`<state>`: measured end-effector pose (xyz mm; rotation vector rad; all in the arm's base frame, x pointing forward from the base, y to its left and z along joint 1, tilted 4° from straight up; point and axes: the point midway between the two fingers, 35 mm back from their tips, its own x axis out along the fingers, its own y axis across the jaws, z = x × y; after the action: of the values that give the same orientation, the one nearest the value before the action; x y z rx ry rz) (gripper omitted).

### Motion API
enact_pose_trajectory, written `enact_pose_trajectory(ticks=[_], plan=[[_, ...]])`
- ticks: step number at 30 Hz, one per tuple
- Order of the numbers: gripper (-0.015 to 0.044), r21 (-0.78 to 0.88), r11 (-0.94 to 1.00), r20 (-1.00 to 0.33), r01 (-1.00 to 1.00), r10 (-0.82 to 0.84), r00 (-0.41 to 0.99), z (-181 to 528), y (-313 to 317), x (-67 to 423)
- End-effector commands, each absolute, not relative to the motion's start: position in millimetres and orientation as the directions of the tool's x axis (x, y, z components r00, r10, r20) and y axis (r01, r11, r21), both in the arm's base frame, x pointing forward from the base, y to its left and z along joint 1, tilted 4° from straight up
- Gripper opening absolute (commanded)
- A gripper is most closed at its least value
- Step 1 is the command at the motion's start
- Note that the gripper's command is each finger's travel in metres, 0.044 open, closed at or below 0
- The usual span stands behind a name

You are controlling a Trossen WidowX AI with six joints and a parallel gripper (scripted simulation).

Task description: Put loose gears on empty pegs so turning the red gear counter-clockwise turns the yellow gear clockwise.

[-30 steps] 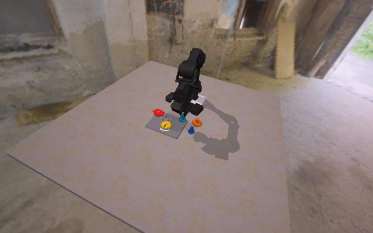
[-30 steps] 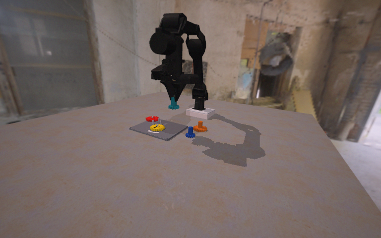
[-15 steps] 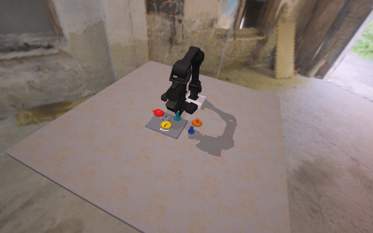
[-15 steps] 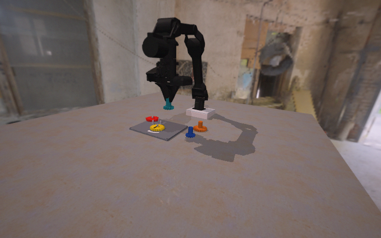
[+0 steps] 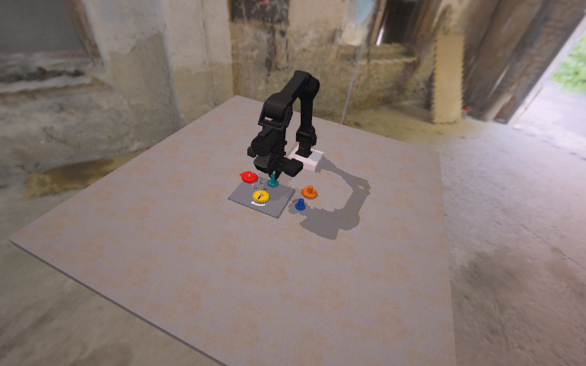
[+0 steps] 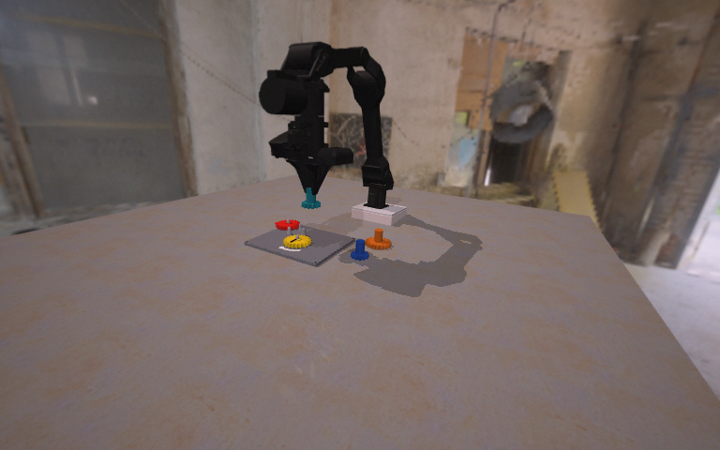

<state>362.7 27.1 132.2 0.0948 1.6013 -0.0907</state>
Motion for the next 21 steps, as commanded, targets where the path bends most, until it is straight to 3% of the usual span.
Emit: enact_pose_trajectory(ticks=[1,21], plan=[[0.0000,-0.005,0.994,-1.000,0.113,-0.002,-0.027,131,19,359],[0.0000,-0.008,0.993,-1.000,0.115,-0.005,-0.028,116,-16,341]])
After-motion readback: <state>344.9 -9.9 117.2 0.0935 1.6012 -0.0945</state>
